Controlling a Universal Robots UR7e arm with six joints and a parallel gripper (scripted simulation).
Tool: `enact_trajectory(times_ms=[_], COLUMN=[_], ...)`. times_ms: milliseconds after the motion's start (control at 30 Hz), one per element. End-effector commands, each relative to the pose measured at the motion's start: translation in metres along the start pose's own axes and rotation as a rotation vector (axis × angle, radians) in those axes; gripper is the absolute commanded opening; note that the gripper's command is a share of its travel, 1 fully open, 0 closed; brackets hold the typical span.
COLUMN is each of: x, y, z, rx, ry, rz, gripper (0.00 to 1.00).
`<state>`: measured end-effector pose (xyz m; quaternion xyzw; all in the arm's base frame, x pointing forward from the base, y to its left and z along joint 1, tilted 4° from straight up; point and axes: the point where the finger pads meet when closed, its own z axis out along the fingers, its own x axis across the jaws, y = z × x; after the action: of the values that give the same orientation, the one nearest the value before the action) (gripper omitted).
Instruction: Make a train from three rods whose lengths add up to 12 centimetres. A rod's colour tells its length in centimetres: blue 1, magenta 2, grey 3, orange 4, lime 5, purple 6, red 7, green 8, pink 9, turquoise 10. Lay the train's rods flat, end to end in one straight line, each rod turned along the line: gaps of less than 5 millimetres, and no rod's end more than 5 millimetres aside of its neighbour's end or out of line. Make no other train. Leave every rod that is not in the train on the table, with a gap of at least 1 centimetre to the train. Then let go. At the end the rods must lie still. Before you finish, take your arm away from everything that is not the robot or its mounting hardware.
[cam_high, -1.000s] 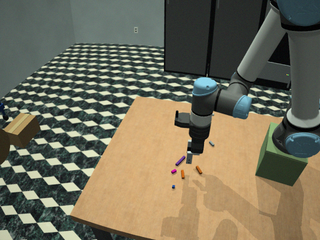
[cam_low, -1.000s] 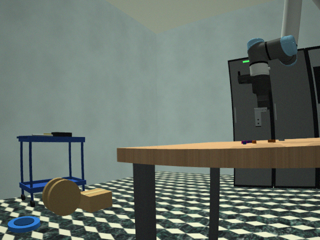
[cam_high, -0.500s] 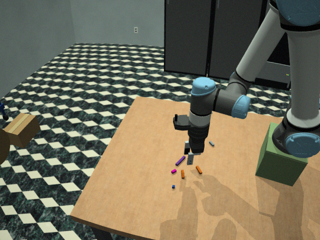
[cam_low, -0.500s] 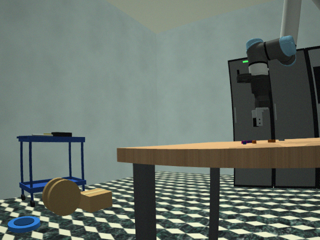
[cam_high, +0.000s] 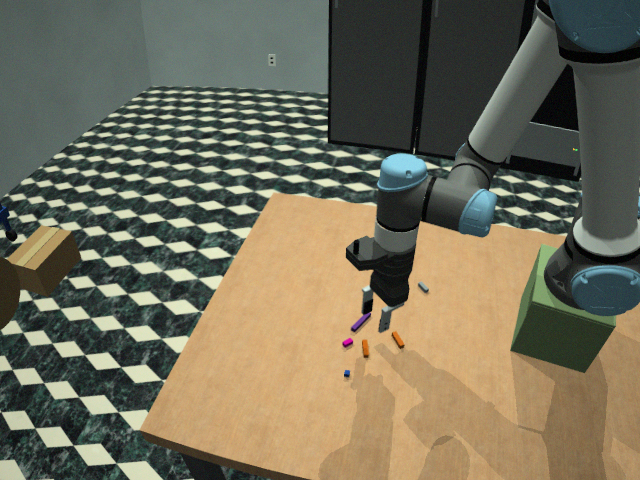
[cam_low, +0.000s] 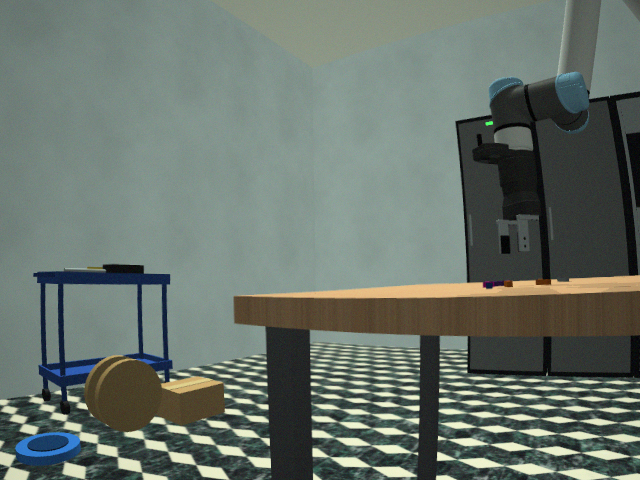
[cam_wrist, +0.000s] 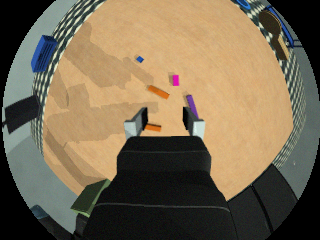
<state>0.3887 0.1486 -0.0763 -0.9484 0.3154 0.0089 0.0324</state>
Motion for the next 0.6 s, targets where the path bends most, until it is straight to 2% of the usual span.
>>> enact_trajectory(times_ms=[0,133,200,567], x=[-0.0019,-0.0036,-0.0036,-0.0077], y=[-0.0018,-0.0026,-0.0026,-0.0025], z=[-0.0003,-0.0003,-0.0003,-0.0003], rx=[0.001,0.001,0.001,0.0], ry=[0.001,0.001,0.001,0.001], rz=[-0.168,-0.297,-0.297,-0.681], gripper=[1.0,1.0,1.0,1.0])
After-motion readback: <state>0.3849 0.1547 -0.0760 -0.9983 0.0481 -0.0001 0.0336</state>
